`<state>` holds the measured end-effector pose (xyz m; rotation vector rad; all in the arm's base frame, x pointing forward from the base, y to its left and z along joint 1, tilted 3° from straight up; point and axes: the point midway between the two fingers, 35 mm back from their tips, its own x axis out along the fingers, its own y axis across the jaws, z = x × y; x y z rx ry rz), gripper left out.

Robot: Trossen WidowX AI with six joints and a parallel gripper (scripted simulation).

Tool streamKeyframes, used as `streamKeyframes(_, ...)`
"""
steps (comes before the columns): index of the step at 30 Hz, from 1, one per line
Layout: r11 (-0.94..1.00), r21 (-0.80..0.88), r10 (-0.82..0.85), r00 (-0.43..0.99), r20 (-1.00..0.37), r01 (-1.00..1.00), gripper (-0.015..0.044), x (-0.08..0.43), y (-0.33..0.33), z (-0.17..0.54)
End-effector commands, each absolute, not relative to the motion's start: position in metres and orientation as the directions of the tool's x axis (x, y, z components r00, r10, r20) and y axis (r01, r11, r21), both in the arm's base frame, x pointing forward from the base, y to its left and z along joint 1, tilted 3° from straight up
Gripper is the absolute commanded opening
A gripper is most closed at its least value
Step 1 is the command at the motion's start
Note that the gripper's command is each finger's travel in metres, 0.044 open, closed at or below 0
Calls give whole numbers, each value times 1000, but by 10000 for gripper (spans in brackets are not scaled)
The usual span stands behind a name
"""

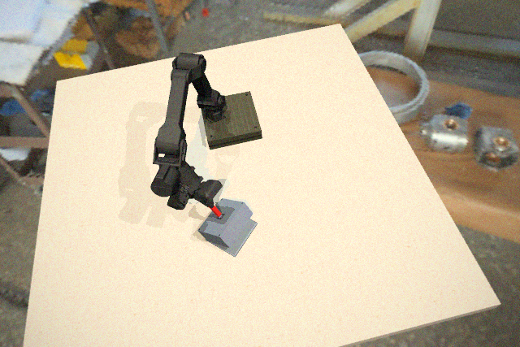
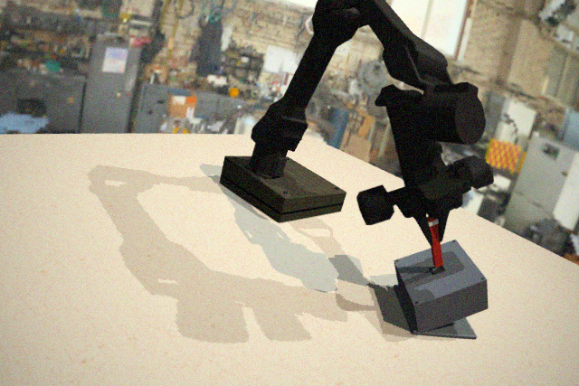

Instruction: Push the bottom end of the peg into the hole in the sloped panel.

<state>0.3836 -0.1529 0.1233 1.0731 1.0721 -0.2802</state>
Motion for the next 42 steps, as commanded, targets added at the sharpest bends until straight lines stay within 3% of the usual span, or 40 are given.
streamKeyframes(1,499,573,287,500,-817,650,0,384,-153,125)
streamKeyframes(42,499,573,288,500,-817,650,0,385,-150,115)
